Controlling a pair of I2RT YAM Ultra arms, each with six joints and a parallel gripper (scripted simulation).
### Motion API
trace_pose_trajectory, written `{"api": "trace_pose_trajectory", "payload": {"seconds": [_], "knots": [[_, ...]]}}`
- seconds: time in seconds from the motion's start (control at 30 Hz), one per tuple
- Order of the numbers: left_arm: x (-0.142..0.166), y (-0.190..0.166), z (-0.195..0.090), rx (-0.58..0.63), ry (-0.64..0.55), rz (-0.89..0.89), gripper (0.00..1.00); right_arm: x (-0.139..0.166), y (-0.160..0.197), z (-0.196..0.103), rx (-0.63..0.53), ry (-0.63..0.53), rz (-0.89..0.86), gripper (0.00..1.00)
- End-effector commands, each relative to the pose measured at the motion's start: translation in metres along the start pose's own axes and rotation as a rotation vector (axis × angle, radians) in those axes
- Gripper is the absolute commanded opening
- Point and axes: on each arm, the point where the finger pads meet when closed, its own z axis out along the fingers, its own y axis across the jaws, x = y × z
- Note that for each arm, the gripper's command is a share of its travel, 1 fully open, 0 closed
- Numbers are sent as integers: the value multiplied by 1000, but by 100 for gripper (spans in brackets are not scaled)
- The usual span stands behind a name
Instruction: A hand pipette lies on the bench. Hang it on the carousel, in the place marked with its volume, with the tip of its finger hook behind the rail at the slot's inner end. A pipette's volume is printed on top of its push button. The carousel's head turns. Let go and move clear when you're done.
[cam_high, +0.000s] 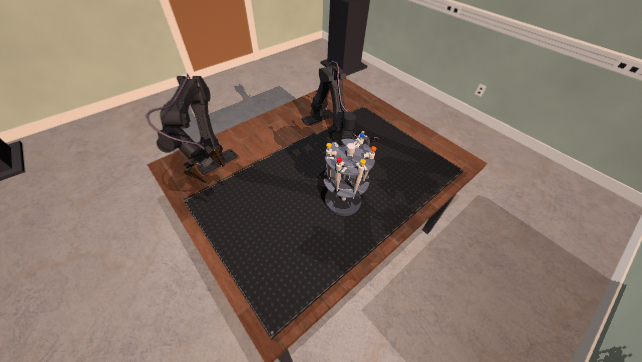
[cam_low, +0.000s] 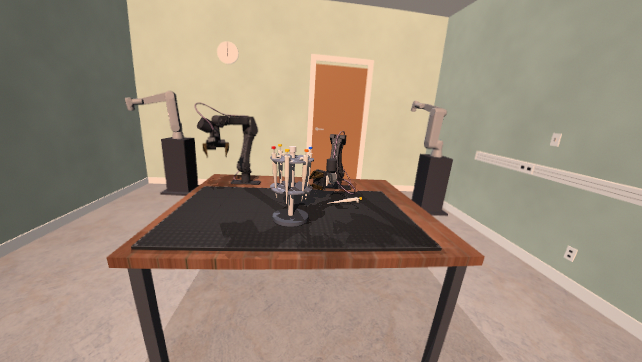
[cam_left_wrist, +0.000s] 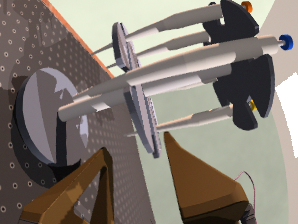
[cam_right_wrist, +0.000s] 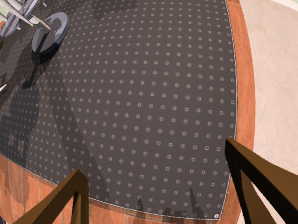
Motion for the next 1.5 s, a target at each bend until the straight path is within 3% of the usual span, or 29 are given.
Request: {"api": "trace_pose_trajectory", "payload": {"seconds": [0.0,0.57,0.6,0.77,0.8,1.27,1.33,1.47], "knots": [[-2,-11,-14,26,5,24,49,-7,-4,-3,6,-26,-14,100],[-1,-7,-45,16,6,12,49,-7,-4,-3,6,-26,-14,100],[-4,-5,-58,-18,11,41,100,-7,-4,-3,6,-26,-14,100],[-10,-9,-78,-80,31,129,100,-7,-4,-3,6,-26,-14,100],[-17,-28,-79,-66,33,185,100,-7,-4,-3,6,-26,-14,100],[-48,-49,-175,-332,96,588,100,-7,-4,-3,6,-26,-14,100],[-48,-49,-175,-332,96,588,100,-7,-4,-3,6,-26,-14,100],[-62,-44,-201,-437,116,686,100,-7,-4,-3,6,-26,-14,100]]}}
